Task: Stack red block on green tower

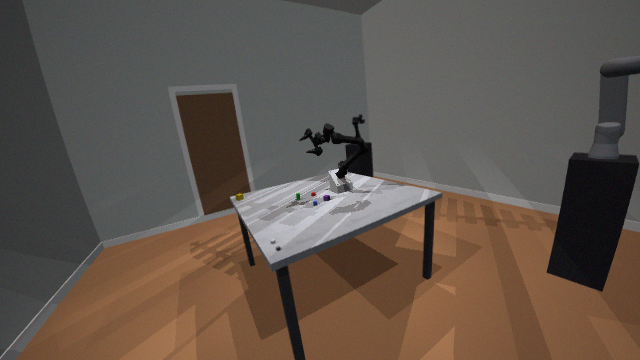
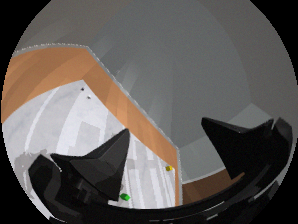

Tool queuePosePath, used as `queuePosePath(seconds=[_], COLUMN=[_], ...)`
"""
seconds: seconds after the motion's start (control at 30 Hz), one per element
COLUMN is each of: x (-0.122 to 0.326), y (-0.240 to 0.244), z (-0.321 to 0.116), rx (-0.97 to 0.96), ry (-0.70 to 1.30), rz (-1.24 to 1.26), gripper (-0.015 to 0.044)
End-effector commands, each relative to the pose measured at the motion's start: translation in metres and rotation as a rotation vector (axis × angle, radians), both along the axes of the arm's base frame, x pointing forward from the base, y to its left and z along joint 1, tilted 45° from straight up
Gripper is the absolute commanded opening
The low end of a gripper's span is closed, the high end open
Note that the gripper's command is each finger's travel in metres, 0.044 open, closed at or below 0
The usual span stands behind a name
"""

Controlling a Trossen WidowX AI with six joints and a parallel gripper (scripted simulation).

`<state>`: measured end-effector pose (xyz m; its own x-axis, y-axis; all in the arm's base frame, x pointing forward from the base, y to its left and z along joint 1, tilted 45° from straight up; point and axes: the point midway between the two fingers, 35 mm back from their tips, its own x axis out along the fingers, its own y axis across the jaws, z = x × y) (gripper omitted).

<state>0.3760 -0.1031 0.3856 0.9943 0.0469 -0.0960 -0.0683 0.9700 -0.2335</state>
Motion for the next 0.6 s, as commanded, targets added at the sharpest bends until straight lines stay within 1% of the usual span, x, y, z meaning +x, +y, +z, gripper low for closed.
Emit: queuePosePath(seconds=[0.0, 0.07, 0.3, 0.57], x=[0.014, 0.018, 0.017, -0.013], y=[-0.014, -0.019, -0.024, -0.013], z=[-0.065, -0.098, -0.193, -0.3], rx=[0.047, 0.067, 0.069, 0.118], ry=[0.176, 0.267, 0.526, 0.822], rz=[-0.013, -0.011, 0.069, 0.23], gripper=[0.044, 0.044, 0.044, 0.044])
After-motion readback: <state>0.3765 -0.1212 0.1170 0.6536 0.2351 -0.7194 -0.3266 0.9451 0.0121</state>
